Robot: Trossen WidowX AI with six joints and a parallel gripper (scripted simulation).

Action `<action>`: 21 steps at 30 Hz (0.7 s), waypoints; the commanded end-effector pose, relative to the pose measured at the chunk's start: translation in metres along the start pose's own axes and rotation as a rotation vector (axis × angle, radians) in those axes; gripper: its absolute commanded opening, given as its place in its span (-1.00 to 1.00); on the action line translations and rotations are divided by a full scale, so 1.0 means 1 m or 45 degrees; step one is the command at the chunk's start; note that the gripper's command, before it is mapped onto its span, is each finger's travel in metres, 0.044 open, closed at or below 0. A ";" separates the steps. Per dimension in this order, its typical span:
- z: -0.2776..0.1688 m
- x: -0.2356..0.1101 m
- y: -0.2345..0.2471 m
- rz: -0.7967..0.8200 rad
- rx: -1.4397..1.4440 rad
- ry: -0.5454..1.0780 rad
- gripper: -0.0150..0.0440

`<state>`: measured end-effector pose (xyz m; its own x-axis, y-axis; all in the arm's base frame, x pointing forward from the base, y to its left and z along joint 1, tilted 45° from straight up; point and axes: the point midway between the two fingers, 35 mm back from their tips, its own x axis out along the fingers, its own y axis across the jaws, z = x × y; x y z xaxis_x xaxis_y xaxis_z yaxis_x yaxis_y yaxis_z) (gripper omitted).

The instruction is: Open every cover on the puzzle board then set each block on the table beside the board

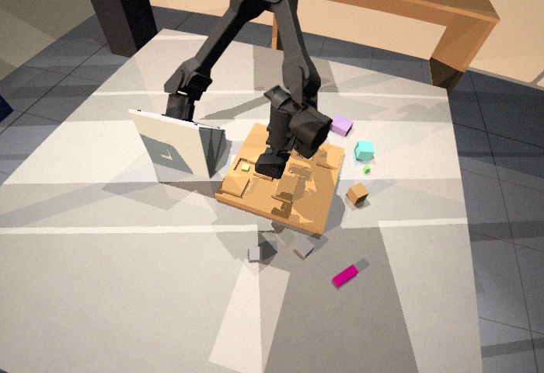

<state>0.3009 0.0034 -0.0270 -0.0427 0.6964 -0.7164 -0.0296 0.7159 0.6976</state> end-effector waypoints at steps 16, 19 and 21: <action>-0.001 0.022 0.001 0.008 0.008 0.005 -0.49; -0.001 0.025 0.001 0.008 0.008 0.005 -0.49; -0.001 0.027 0.001 0.008 0.008 0.005 -0.49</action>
<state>0.3012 0.0181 -0.0417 -0.0416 0.6962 -0.7166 -0.0304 0.7160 0.6974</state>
